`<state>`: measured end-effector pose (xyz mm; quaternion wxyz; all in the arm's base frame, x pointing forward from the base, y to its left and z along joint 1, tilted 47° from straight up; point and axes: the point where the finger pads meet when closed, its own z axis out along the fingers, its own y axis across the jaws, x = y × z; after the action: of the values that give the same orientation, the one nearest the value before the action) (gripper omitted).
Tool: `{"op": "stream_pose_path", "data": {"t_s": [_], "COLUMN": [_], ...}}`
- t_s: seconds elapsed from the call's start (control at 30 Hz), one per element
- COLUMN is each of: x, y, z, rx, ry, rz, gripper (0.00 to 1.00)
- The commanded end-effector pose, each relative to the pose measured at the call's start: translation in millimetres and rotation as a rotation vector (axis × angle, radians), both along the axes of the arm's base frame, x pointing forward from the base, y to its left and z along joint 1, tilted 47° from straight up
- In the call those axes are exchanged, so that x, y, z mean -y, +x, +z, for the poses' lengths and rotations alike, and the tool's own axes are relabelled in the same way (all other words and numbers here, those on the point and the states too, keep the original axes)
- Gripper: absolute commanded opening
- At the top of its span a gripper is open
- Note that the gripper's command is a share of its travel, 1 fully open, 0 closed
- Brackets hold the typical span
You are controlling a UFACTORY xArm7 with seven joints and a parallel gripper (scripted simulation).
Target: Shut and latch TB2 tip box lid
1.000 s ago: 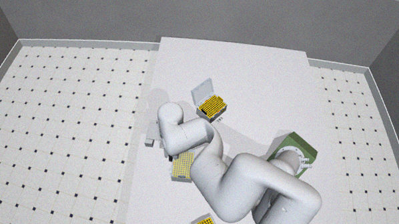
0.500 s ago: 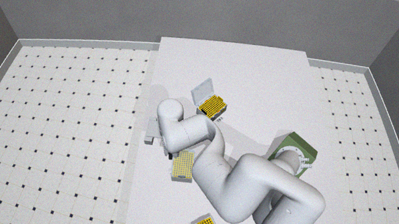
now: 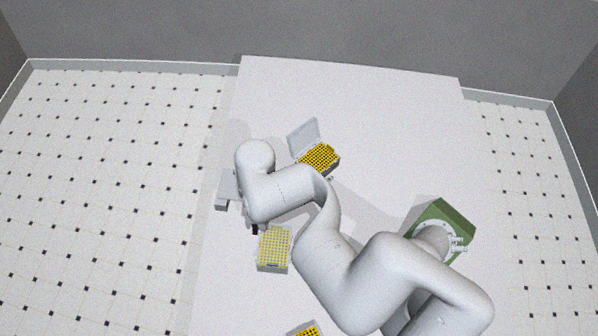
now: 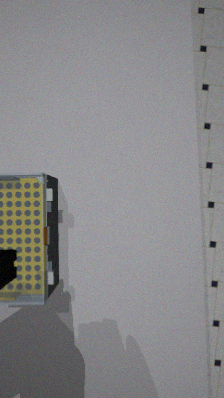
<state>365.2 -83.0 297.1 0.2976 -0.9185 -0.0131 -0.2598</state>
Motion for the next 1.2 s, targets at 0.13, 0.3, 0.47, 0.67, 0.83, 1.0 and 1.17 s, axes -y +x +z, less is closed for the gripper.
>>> {"op": "stream_pose_path", "data": {"t_s": [0.13,0.3,0.47,0.67,0.83,1.0,1.17], "x": [7.6,7.6,7.6,7.6,7.5,7.6,7.6], "y": [-5.1,-5.1,-5.1,-5.1,-5.1,-5.1,-5.1], "z": [9.0,9.0,9.0,9.0,8.9,9.0,9.0], "rx": [0.003,0.003,0.003,0.003,0.003,0.003,0.003], "ry": [-0.001,-0.001,-0.001,-0.001,-0.001,-0.001,-0.001], "rz": [-0.003,-0.003,-0.003,-0.003,-0.003,-0.003,-0.003], "gripper": [0.0,0.0,0.0,0.0,0.0,0.0,0.0]}}
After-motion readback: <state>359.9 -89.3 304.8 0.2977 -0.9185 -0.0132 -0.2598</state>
